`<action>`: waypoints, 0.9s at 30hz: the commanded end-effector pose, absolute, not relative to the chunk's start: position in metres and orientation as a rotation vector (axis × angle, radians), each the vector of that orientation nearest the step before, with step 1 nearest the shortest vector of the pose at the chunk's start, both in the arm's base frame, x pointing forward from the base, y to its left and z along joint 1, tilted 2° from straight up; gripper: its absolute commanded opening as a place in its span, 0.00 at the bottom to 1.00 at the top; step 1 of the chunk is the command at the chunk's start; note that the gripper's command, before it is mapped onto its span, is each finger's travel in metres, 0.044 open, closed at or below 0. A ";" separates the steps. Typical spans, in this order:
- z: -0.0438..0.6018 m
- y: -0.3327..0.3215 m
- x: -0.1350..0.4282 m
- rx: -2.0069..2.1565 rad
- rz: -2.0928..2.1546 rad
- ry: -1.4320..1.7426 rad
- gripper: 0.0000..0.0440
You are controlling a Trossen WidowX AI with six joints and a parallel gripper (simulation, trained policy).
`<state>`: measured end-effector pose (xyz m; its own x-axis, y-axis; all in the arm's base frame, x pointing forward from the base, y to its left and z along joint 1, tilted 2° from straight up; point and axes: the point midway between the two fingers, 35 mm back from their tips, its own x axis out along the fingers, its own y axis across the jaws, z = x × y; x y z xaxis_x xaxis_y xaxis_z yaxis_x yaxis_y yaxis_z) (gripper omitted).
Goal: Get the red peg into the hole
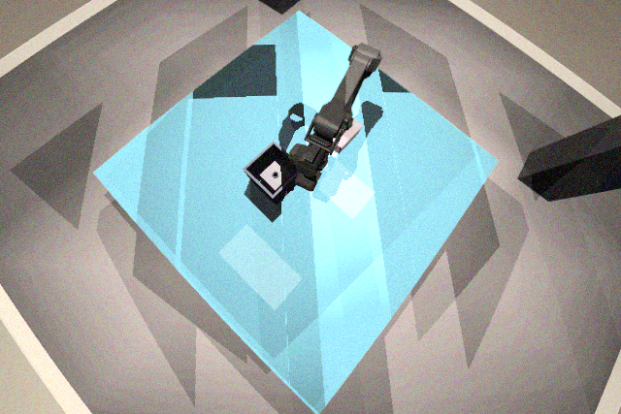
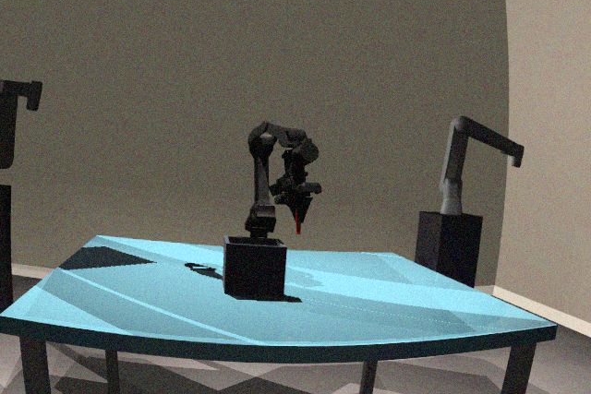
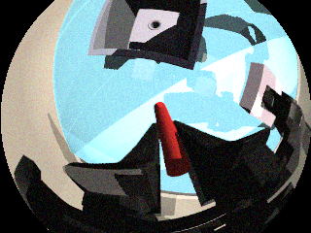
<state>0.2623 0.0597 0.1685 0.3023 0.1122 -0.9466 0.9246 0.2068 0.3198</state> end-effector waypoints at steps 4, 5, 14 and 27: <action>0.175 0.031 0.267 1.193 -0.827 1.092 0.00; 0.175 0.028 0.267 1.189 -0.835 1.091 0.00; 0.171 0.000 0.273 1.162 -0.896 1.100 0.00; 0.159 -0.031 0.286 1.146 -0.942 1.135 0.00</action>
